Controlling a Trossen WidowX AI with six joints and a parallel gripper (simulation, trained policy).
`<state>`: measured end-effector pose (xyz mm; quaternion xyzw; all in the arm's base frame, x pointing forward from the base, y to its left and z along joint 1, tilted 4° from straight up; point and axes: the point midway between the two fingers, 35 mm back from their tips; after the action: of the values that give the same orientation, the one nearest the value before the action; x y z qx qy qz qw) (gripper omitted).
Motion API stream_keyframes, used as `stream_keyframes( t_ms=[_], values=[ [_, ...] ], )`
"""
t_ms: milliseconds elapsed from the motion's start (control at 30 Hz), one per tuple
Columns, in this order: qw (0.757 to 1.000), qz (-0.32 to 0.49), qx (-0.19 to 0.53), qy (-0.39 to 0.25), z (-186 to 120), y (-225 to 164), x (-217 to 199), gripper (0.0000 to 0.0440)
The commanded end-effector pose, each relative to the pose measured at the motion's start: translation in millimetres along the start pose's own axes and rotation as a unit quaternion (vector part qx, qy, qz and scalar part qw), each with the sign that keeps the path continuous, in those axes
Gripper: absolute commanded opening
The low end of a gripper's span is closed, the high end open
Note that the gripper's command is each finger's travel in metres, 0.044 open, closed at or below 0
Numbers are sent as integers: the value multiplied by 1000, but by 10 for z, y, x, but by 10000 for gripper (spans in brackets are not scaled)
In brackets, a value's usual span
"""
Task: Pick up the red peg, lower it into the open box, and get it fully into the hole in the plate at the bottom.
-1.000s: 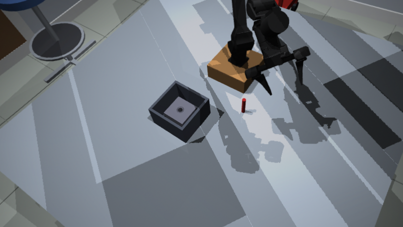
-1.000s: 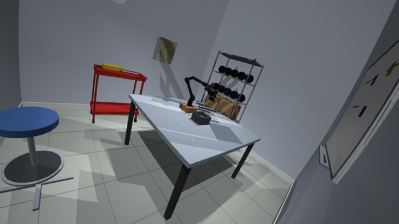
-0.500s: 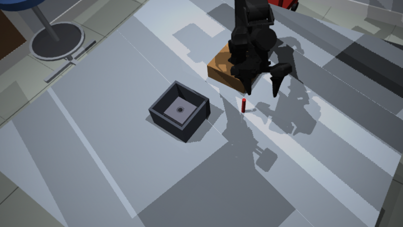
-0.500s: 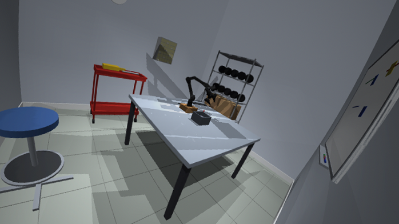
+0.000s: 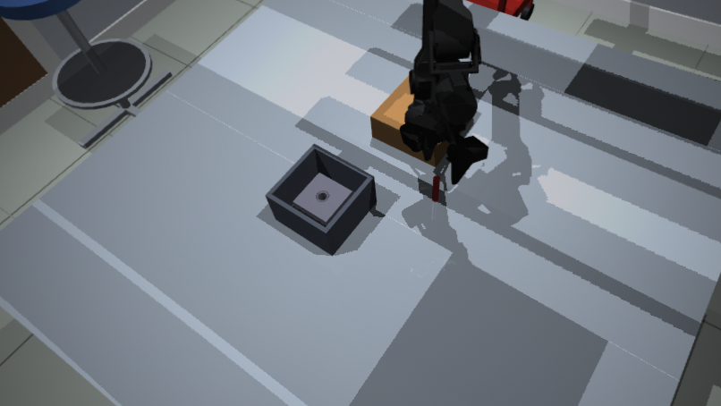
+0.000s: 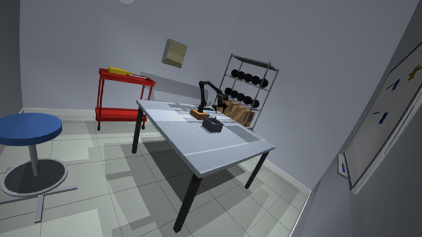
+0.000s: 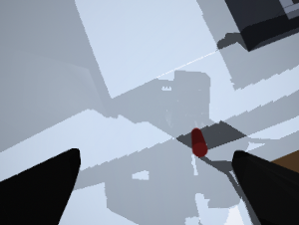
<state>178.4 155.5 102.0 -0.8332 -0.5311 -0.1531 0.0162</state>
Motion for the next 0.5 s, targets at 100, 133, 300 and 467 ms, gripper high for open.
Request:
stream_keyframes(
  t_ms=[100,133,300,467],
  values=[
    [993,80,11,-86,223,-33,-288,440],
    [991,90,11,-95,253,-38,-318,440],
    [983,134,10,-126,407,-65,-429,440],
    [976,167,6,-137,585,-94,-503,440]
  ],
)
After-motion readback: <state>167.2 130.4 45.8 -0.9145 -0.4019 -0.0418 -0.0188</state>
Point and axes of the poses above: the point midway between the two fingers, 35 mm back from their tips, its own z axis out along the fingers, its own x axis across the jaws, y = z × x, and after that the axes turned 2 degrees about z, right-handed
